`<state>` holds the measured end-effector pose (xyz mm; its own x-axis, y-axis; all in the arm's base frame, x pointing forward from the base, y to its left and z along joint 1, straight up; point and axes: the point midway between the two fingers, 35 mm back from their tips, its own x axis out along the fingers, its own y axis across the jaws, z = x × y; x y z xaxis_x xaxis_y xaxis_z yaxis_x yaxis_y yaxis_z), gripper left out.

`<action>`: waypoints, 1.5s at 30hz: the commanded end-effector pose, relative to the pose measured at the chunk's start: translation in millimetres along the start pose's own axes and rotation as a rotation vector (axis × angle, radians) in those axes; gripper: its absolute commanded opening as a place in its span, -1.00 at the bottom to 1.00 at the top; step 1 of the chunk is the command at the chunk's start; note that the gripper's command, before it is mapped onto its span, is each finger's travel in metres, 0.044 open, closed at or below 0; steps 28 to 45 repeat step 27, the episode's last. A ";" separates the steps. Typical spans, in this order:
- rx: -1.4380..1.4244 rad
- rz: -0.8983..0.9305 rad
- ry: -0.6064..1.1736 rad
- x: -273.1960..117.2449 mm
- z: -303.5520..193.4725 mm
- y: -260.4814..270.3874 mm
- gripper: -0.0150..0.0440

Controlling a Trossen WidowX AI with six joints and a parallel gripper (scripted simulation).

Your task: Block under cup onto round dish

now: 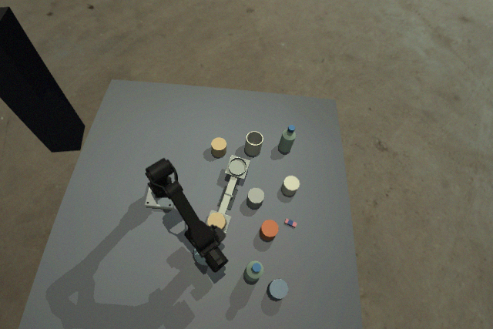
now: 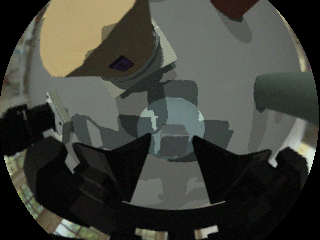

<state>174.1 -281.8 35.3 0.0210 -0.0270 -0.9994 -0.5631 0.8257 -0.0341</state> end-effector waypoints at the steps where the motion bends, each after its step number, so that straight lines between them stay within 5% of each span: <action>1: 0.000 0.000 0.000 -0.3 0.0 -0.1 0.75; 4: -0.001 0.000 0.000 -12.8 -0.1 -1.0 1.00; 7: -0.004 0.000 0.000 -54.4 -0.1 0.1 1.00; 17: 0.000 -0.005 0.000 -102.4 0.2 3.3 1.00; 45: 0.000 -0.005 0.000 -102.4 0.2 3.3 1.00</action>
